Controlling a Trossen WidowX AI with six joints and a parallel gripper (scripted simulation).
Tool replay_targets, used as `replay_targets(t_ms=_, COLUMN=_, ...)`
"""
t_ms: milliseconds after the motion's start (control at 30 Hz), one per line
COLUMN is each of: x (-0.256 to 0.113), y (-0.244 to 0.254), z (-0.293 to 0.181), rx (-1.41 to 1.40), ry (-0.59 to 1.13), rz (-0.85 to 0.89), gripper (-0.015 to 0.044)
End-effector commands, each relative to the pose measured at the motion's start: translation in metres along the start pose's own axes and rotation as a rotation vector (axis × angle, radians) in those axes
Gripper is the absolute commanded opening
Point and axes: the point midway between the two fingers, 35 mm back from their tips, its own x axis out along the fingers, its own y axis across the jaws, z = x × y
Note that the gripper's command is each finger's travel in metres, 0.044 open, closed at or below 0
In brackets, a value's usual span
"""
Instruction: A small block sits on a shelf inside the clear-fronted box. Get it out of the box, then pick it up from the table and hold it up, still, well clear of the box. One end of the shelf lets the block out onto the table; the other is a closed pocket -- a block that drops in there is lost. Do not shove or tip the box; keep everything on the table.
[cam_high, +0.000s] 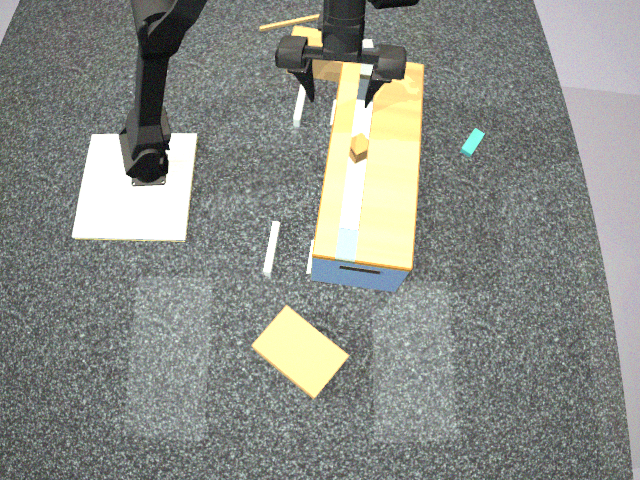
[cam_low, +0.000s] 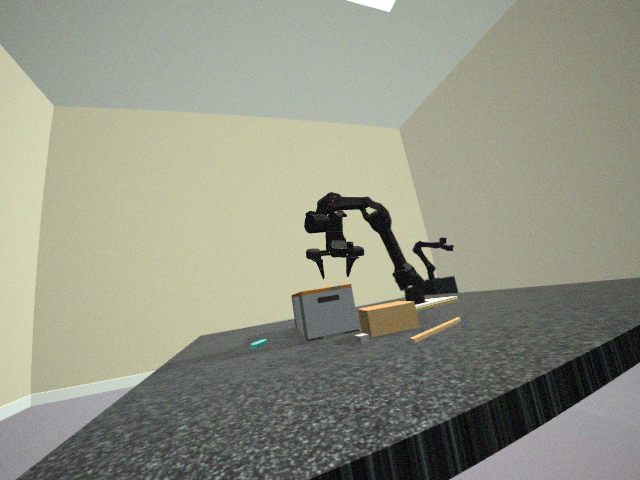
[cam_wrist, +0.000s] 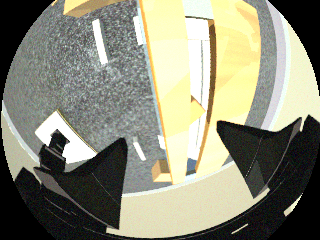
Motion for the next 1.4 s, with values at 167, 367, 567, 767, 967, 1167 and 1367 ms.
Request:
replay_targets(t_ms=167, x=0.017, y=0.002, z=0.008, rx=-0.014, ry=0.007, rz=0.024, gripper=0.0400)
replay_targets(t_ms=367, x=0.026, y=0.003, z=0.012, rx=-0.016, ry=0.010, rz=0.030, gripper=0.0400)
replay_targets(t_ms=567, x=0.035, y=0.004, z=0.016, rx=-0.019, ry=0.013, rz=0.035, gripper=0.0400)
replay_targets(t_ms=767, x=0.044, y=0.005, z=0.020, rx=-0.022, ry=0.016, rz=0.041, gripper=0.0400)
replay_targets(t_ms=967, x=0.053, y=0.006, z=0.023, rx=-0.024, ry=0.019, rz=0.047, gripper=0.0400)
replay_targets(t_ms=1167, x=0.062, y=0.008, z=0.027, rx=-0.027, ry=0.022, rz=0.052, gripper=0.0400)
replay_targets(t_ms=1367, x=0.069, y=0.010, z=0.029, rx=-0.029, ry=0.024, rz=0.057, gripper=0.0400)
